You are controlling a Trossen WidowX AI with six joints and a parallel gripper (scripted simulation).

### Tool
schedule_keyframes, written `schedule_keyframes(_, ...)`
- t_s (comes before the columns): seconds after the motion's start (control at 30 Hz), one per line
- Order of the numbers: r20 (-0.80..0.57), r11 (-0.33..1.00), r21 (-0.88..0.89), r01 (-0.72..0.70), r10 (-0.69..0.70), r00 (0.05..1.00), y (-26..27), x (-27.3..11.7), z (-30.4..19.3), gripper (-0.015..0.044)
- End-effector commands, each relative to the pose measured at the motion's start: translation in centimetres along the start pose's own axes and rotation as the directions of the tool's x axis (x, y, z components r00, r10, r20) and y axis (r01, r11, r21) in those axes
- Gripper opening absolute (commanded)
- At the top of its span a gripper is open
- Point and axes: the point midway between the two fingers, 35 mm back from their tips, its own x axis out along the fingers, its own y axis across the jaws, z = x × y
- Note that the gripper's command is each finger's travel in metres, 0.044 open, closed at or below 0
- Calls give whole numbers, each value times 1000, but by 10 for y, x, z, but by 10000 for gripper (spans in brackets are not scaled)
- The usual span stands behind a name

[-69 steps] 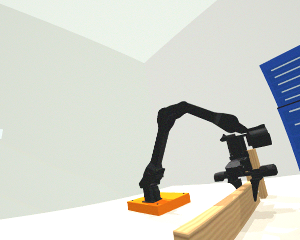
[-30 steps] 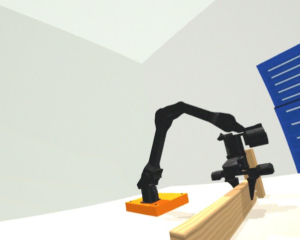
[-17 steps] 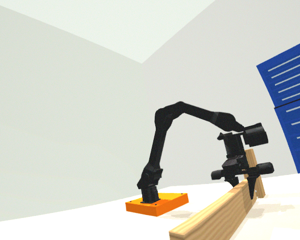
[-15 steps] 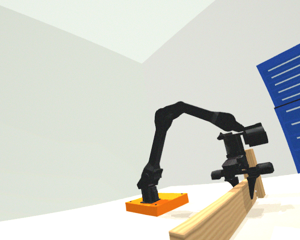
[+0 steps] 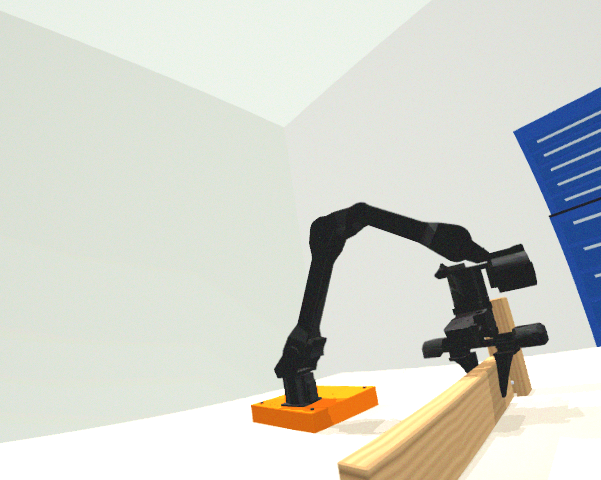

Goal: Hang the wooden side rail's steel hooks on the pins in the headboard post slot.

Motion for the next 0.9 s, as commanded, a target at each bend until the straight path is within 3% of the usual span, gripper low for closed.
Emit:
schedule_keyframes(0.0, -1, 1000, 6, -10, 10, 1000, 2, -4, 0, 0)
schedule_keyframes(0.87, -1, 1000, 6, -10, 10, 1000, 2, -9, 0, 0)
